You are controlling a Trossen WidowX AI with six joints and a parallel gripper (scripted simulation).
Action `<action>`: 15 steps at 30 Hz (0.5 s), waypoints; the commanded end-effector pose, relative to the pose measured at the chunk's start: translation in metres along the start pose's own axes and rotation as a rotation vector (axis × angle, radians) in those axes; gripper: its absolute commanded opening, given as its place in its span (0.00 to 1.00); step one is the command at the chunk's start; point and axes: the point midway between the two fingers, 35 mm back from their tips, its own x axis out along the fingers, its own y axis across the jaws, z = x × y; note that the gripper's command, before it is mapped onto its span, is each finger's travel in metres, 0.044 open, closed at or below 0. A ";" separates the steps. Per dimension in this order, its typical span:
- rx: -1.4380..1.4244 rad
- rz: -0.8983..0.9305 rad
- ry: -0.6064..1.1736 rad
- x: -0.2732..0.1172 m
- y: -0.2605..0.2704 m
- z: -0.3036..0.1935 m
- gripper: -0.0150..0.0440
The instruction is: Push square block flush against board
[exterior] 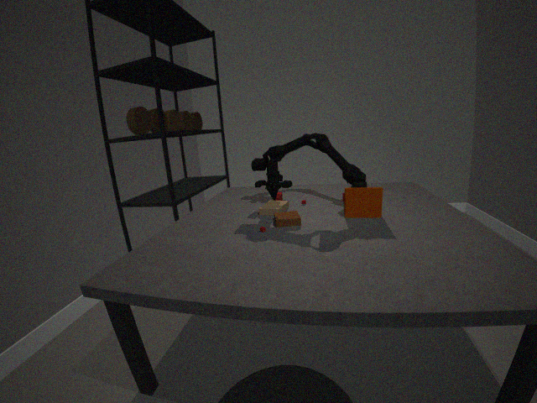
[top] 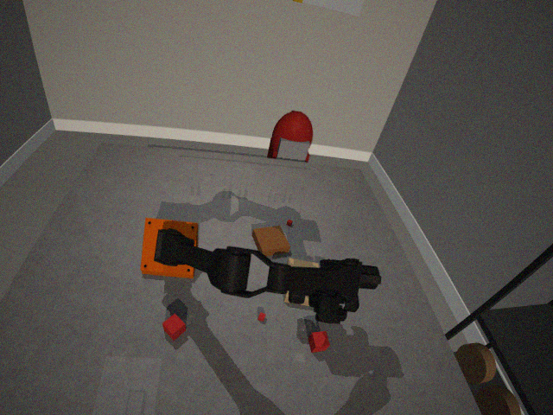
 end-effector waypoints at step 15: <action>0.001 -0.008 -0.003 0.019 -0.001 -0.016 0.25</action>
